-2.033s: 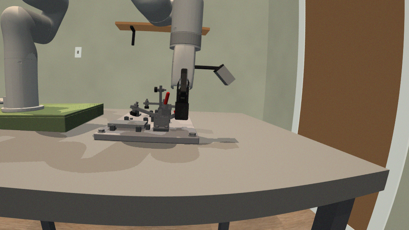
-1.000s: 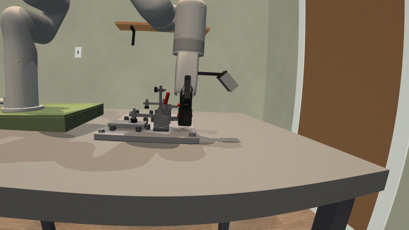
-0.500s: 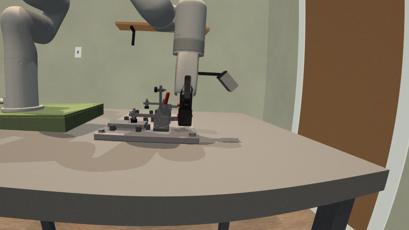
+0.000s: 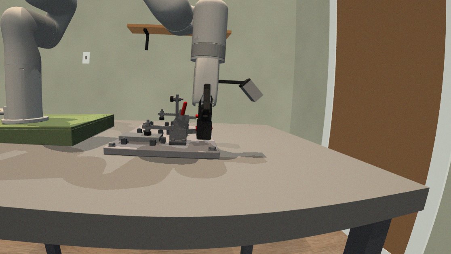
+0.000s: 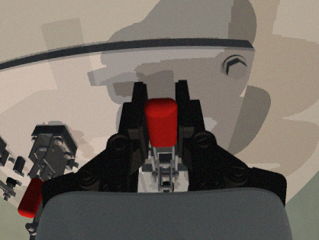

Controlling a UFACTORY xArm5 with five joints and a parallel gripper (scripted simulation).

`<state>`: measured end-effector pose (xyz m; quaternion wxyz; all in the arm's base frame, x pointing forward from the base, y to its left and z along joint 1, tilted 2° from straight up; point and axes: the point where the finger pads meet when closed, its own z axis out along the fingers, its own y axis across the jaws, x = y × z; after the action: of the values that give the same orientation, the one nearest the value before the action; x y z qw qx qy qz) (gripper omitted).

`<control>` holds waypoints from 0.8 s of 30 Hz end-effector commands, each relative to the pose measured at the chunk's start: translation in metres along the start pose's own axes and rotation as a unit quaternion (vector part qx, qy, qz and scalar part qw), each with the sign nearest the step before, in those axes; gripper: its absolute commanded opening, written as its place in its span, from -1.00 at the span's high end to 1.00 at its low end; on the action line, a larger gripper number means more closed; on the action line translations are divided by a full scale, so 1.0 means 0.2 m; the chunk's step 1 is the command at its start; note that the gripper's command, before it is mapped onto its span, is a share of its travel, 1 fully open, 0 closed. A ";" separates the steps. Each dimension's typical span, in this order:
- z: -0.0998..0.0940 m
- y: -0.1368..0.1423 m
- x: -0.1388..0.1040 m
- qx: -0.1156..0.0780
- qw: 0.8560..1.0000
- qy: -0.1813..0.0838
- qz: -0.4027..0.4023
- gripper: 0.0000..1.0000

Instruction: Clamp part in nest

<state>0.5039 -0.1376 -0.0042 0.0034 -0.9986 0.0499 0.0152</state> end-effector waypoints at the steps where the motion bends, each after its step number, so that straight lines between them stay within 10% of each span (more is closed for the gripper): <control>1: 0.00 0.00 0.01 0.000 1.000 0.001 0.000 1.00; 24: 0.01 0.00 0.01 0.000 1.000 0.001 0.000 1.00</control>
<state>0.5047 -0.1377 -0.0079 0.0034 -0.9986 0.0500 0.0155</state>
